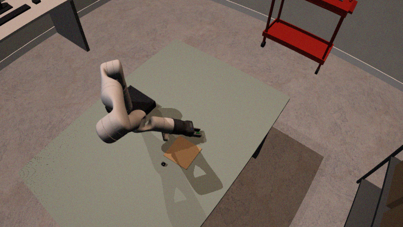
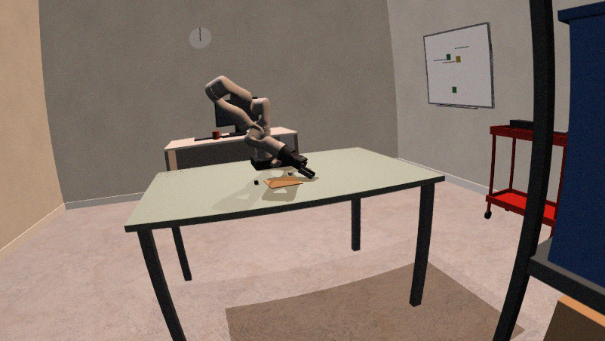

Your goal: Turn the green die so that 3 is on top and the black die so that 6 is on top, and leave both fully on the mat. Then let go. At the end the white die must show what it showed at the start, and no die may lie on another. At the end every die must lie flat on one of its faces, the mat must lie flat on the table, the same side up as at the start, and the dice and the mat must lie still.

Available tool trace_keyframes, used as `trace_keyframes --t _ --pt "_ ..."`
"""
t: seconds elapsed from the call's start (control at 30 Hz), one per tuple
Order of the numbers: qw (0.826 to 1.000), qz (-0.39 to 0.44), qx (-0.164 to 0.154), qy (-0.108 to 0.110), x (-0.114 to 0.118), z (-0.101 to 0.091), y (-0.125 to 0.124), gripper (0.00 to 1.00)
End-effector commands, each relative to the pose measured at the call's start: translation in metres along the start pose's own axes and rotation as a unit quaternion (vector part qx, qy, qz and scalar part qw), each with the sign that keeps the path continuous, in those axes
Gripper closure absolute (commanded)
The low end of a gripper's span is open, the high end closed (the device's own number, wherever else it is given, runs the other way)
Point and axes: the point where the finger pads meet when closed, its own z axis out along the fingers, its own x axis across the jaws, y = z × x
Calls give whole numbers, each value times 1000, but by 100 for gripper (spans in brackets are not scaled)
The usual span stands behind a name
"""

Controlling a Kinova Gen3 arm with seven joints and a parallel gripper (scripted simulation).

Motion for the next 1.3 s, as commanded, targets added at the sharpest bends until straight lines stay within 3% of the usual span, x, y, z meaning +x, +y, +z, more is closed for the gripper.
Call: trace_keyframes --t 0.0,0.73,1.13,1.27 --pt "1000 -1 -1 0 0 0 1 36" --pt "1000 -1 -1 0 0 -2 1 36" --pt "1000 -1 -1 0 0 -41 1 36" --pt "1000 -1 -1 0 0 -46 1 36"
